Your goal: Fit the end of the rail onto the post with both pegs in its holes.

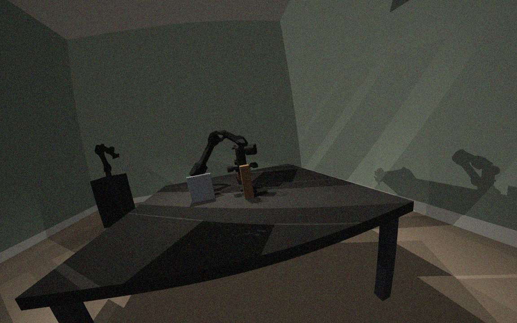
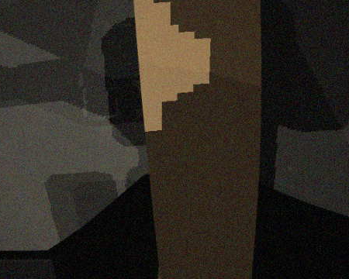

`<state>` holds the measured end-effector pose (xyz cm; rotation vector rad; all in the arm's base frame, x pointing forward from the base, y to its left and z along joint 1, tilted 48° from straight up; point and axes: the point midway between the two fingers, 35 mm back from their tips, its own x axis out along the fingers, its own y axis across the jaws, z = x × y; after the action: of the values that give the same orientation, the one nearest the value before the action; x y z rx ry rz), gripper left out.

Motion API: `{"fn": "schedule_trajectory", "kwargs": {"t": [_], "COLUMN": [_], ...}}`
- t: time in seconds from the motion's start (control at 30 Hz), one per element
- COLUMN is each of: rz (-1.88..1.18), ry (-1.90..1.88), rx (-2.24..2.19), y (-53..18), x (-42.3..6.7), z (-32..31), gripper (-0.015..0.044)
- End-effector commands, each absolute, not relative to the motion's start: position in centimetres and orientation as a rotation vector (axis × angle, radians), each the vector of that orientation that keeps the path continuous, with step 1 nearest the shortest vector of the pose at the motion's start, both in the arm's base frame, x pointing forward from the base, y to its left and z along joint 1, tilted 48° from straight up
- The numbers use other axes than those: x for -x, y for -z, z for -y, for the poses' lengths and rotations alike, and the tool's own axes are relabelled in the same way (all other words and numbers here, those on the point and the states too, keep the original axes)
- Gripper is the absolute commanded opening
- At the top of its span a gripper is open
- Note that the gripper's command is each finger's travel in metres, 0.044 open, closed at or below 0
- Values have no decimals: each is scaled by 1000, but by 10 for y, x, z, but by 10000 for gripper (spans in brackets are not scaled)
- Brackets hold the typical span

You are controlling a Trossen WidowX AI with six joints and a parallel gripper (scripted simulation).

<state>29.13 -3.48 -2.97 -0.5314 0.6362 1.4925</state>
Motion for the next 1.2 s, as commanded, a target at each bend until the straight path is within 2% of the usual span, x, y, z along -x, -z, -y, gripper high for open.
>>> {"fn": "schedule_trajectory", "kwargs": {"t": [0.0,1.17], "rz": [-636,-637], "ry": [-1485,-1485], "rx": [539,540], "y": [31,37], "x": [-294,-293], "z": [40,44], "gripper": [0,0]}}
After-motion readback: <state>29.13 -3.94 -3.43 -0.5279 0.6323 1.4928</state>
